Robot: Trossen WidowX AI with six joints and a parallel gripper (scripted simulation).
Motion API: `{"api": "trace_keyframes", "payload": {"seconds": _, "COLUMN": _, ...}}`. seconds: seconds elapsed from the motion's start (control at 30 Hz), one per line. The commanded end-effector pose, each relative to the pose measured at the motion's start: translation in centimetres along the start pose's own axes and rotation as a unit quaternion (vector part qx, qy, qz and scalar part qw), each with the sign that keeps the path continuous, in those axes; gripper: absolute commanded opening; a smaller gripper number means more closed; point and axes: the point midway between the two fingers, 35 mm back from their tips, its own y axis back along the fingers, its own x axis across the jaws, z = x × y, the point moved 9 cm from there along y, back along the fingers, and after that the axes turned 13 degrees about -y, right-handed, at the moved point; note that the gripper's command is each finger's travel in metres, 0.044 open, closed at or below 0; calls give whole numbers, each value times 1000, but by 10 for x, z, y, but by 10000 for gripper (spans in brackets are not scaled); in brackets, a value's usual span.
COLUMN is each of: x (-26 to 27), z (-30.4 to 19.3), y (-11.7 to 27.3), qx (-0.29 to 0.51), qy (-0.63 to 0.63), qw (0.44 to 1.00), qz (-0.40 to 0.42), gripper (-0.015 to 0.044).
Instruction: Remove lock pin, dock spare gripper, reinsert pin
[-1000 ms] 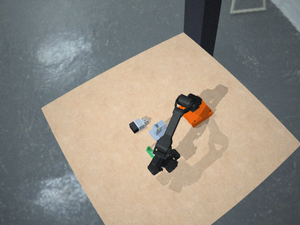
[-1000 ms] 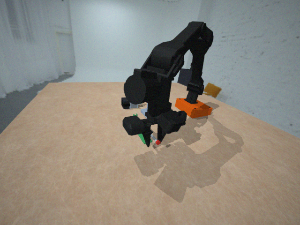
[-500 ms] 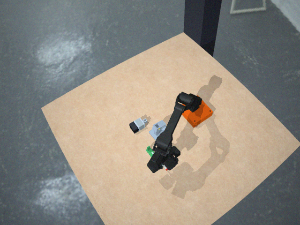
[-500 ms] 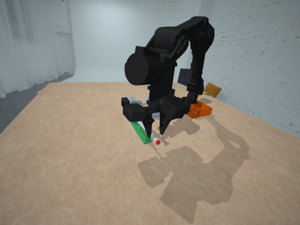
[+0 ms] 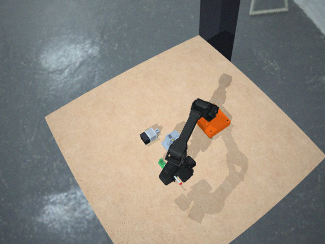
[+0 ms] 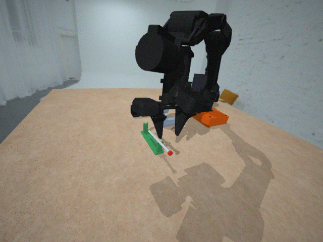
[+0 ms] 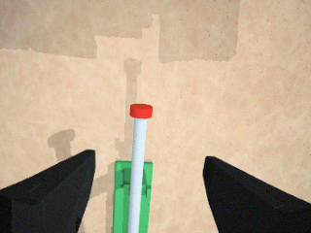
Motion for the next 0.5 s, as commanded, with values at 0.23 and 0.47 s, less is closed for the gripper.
{"api": "trace_keyframes", "payload": {"seconds": 0.23, "x": -16, "z": -51, "y": 60, "qx": 19, "qy": 1, "qw": 1000, "qz": 13, "gripper": 180}}
{"api": "trace_keyframes", "payload": {"seconds": 0.47, "x": -16, "z": -53, "y": 62, "qx": 20, "qy": 1, "qw": 1000, "qz": 14, "gripper": 180}}
